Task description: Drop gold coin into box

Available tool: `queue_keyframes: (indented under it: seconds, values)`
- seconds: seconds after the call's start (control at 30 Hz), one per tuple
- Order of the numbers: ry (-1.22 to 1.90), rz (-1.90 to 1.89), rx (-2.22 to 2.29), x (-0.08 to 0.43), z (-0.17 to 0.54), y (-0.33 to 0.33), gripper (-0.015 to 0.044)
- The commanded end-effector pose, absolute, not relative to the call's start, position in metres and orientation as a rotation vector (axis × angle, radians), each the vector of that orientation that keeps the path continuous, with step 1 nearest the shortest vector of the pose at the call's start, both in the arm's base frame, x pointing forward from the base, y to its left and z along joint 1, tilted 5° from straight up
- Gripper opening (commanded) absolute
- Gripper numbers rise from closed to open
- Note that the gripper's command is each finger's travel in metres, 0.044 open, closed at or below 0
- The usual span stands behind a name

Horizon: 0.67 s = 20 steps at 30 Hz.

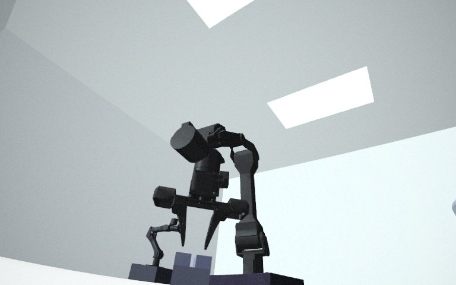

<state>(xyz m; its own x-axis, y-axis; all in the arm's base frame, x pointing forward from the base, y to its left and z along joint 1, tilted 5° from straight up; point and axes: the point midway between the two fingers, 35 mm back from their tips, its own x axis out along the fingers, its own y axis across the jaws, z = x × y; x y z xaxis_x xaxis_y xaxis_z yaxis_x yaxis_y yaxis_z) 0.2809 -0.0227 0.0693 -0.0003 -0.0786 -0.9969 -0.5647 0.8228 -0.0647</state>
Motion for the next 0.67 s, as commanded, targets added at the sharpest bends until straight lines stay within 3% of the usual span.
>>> queue_keyframes:
  seconds: [0.0, 0.23, 0.63]
  values:
    - [1.540, 0.410, -0.532, 0.281, 0.080, -0.022, 0.0266]
    - [1.542, 0.414, -0.532, 0.280, 0.108, -0.020, 0.0440]
    - [1.546, 0.416, -0.532, 0.278, 0.130, -0.018, 0.0440]
